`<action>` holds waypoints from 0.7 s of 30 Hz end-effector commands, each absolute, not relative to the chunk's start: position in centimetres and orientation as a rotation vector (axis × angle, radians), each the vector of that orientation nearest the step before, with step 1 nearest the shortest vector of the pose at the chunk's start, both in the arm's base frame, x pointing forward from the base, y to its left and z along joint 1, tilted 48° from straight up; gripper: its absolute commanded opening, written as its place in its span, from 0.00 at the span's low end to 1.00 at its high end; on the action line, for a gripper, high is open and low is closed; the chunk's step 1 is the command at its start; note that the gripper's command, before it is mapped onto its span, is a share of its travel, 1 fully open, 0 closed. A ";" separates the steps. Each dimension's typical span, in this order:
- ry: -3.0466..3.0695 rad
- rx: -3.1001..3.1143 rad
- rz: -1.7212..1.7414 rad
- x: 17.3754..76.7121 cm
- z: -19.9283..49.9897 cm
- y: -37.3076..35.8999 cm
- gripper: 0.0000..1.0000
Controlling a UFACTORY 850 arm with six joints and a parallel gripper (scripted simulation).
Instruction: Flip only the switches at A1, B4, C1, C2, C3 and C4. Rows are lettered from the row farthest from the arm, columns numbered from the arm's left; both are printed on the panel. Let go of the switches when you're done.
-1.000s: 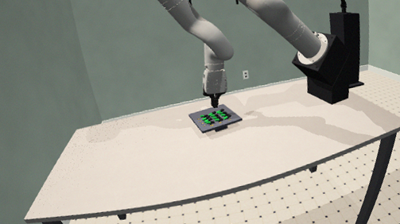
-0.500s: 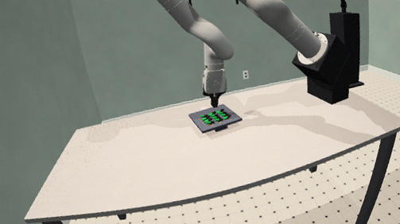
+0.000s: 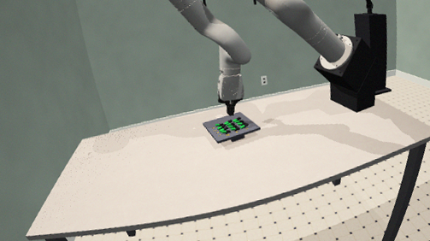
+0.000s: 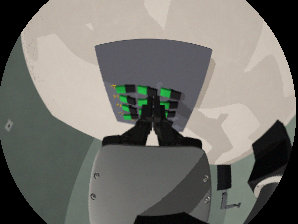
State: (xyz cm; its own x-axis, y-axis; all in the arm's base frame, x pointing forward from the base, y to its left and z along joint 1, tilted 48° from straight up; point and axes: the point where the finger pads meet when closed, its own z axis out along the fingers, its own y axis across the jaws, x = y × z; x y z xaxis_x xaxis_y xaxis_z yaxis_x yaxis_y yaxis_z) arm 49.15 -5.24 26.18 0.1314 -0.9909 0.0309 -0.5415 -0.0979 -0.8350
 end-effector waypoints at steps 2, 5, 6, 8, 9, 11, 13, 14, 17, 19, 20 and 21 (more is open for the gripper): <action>1.489 -1.729 -0.838 49.2 26.2 -5.2 0.00; 1.489 -1.729 -0.838 49.3 26.1 -5.2 0.00; 1.489 -1.729 -0.838 49.4 26.1 -5.2 0.00; 1.489 -1.729 -0.838 49.7 25.9 -5.2 0.00; 1.489 -1.729 -0.838 49.9 25.7 -5.2 0.00; 1.489 -1.729 -0.838 50.3 25.5 -5.1 0.00; 1.489 -1.729 -0.838 50.3 25.5 -5.1 0.00; 1.489 -1.729 -0.838 50.5 25.3 -5.1 0.00; 1.489 -1.729 -0.838 50.9 25.1 -5.0 0.00; 1.489 -1.729 -0.838 51.0 25.0 -5.0 0.00; 1.489 -1.729 -0.838 51.1 25.0 -5.0 0.00; 1.489 -1.729 -0.838 51.1 25.0 -5.0 0.00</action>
